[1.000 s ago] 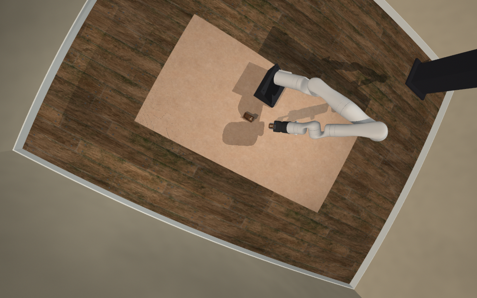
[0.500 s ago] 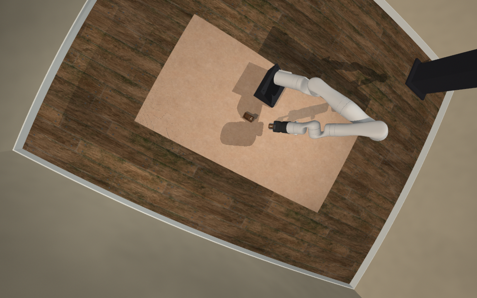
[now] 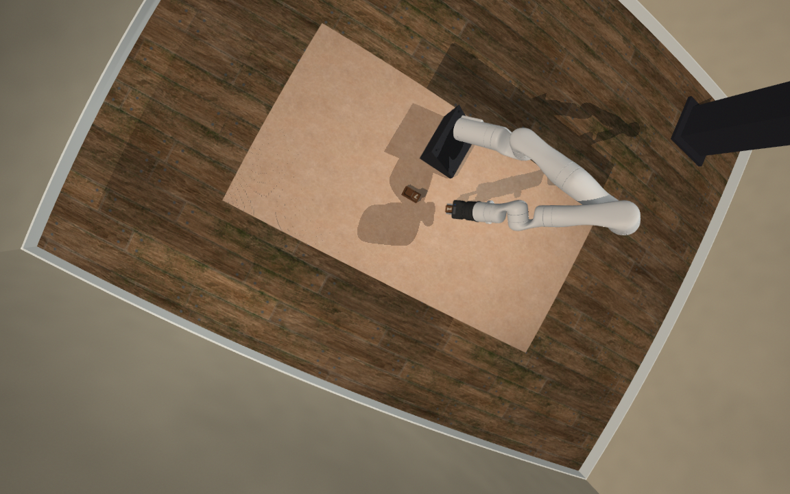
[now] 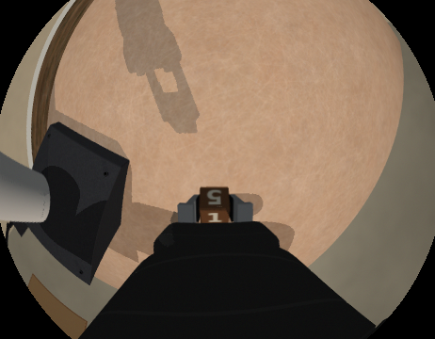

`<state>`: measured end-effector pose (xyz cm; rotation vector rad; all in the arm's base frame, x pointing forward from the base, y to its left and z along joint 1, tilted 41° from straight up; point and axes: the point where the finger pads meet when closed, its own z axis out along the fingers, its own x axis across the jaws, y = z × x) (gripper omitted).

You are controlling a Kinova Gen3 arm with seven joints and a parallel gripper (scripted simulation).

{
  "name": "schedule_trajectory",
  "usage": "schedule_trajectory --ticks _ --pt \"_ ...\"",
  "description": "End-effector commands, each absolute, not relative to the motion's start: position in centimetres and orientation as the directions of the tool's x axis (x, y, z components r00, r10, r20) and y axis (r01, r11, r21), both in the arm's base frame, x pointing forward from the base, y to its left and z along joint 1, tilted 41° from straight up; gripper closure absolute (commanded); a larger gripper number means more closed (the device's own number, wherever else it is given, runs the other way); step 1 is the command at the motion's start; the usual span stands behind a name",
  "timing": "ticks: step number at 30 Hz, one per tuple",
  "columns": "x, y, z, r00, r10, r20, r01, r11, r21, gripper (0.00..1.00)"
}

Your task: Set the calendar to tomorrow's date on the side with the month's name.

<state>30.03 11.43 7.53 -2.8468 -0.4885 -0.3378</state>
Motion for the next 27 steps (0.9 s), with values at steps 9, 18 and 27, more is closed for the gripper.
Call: schedule_trajectory --ticks 9,18,27 --pt "30.25 10.73 7.28 0.925 0.279 0.256 0.354 -0.879 -0.32 0.43" --pt "30.49 10.63 7.54 0.923 0.274 0.272 0.363 -0.852 -0.376 0.43" --pt "30.54 10.63 7.57 0.922 0.273 0.274 0.365 -0.847 -0.387 0.43"
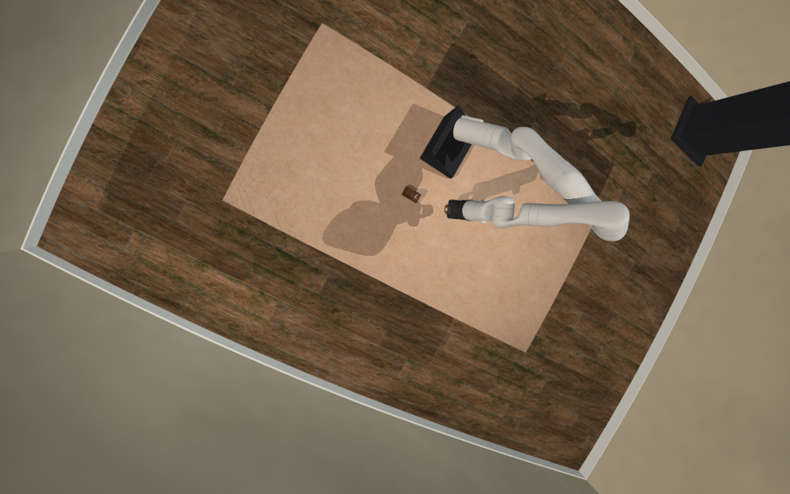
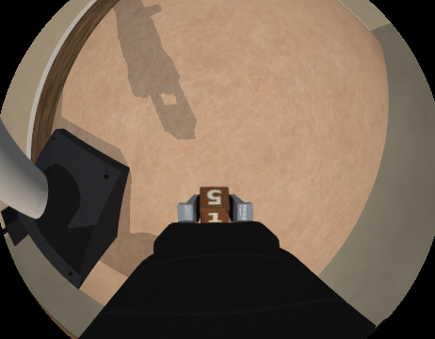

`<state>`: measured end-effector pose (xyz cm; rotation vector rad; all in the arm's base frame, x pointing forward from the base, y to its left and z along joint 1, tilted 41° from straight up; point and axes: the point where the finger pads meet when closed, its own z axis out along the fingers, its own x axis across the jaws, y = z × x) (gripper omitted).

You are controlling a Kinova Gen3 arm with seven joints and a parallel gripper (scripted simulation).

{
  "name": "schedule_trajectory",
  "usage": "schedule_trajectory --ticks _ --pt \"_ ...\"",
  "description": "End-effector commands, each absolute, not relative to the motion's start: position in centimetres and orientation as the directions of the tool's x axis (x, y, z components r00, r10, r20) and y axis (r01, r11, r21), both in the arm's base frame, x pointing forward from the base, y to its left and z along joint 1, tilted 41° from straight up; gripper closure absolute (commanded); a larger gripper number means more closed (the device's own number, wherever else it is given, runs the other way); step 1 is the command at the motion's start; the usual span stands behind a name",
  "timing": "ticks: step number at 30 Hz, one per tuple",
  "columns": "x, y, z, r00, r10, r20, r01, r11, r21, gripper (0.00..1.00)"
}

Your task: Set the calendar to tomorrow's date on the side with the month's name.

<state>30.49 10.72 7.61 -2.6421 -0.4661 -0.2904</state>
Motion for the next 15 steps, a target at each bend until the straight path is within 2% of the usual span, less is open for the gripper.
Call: schedule_trajectory --ticks 1,15 --pt "30.55 10.64 7.56 0.922 0.273 0.273 0.366 -0.845 -0.39 0.43" --pt "30.72 10.7 7.35 0.922 0.277 0.27 0.381 -0.765 -0.519 0.43"
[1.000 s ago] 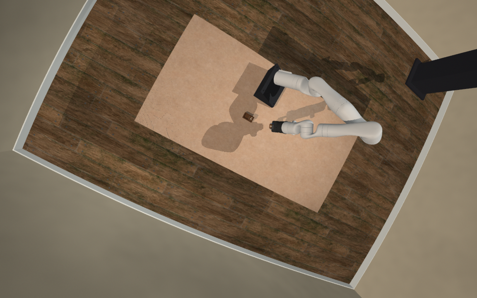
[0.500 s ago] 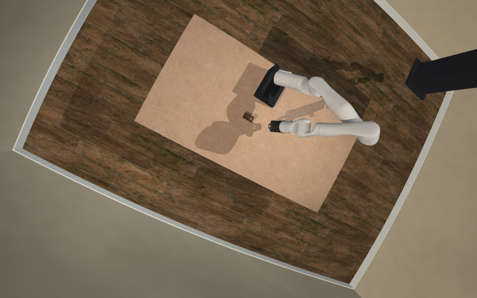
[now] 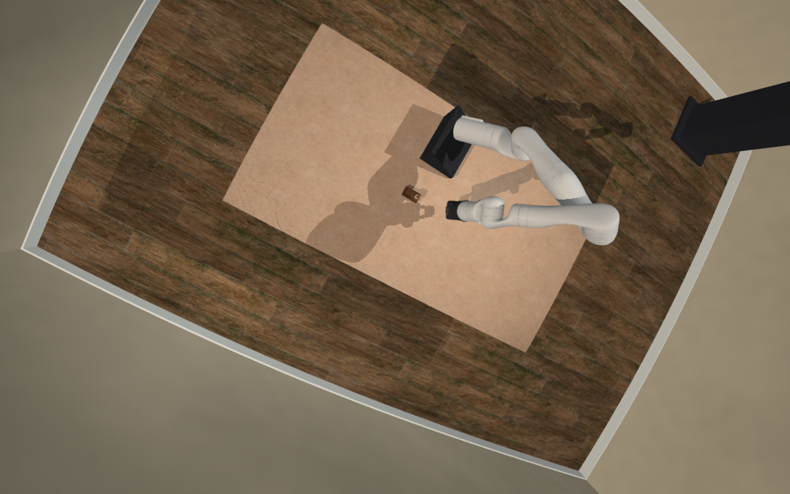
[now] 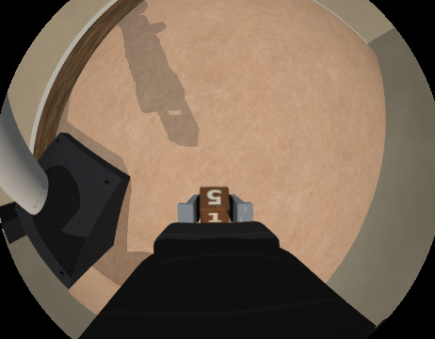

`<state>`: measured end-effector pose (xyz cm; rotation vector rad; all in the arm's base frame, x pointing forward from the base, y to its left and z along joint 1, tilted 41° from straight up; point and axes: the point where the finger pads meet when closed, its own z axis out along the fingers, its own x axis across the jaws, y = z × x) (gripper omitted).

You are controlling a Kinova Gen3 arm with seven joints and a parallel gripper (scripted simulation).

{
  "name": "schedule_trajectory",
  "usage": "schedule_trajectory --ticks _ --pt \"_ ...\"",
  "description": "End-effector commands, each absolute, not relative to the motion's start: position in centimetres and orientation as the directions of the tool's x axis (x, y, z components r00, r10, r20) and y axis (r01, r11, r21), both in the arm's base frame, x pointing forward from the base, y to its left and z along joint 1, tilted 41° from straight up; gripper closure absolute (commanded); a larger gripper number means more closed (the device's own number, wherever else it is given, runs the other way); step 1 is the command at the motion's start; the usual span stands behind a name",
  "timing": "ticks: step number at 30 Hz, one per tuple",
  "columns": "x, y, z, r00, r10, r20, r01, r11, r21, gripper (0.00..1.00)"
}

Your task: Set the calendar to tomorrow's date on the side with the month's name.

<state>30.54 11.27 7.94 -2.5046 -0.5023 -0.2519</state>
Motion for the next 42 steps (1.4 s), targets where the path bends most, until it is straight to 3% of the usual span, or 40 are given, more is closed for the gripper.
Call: schedule_trajectory --ticks 1,24,42 --pt "30.72 10.66 7.35 0.922 0.276 0.27 0.382 -0.756 -0.532 0.43" --pt "30.73 10.45 7.38 0.922 0.274 0.274 0.387 -0.681 -0.621 0.43" --pt "30.76 10.21 7.23 0.922 0.273 0.274 0.38 -0.512 -0.77 0.43"
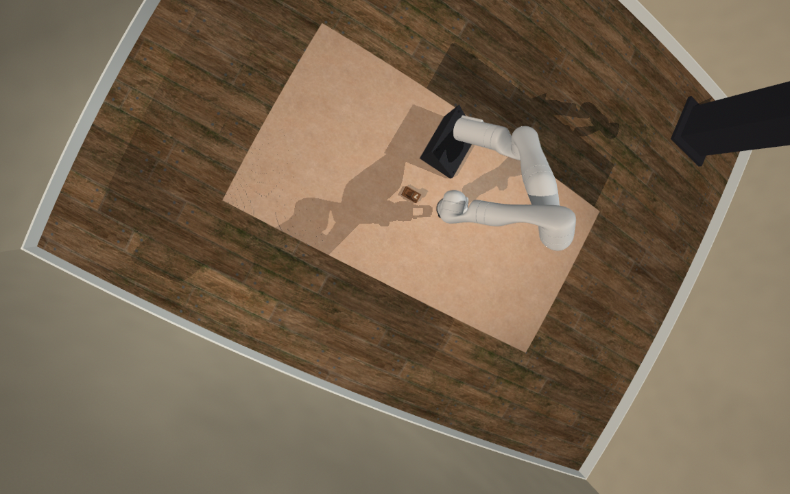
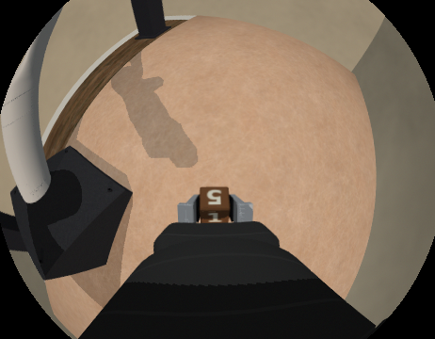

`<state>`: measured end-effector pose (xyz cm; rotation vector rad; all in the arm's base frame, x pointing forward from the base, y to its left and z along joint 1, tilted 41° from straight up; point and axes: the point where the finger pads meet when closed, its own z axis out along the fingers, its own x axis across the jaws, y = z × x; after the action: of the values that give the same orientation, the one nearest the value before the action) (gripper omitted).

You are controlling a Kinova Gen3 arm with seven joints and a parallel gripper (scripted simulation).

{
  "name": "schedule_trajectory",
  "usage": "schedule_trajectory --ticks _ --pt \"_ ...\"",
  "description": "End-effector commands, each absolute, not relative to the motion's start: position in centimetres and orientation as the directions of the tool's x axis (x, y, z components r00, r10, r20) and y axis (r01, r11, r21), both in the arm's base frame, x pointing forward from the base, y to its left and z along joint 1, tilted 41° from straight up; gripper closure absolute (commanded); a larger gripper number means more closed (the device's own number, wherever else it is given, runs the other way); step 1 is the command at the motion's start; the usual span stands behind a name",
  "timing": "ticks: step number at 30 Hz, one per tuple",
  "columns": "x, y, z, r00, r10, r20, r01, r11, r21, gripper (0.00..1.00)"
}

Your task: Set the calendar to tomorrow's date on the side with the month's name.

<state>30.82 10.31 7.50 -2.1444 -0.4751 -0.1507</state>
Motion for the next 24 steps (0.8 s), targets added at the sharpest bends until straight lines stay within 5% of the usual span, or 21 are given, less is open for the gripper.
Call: schedule_trajectory --ticks 1,24 --pt "30.76 10.2 7.23 0.922 0.273 0.274 0.38 -0.51 -0.772 0.43" --pt "30.89 10.13 6.99 0.922 0.273 0.274 0.352 -0.296 -0.888 0.43"
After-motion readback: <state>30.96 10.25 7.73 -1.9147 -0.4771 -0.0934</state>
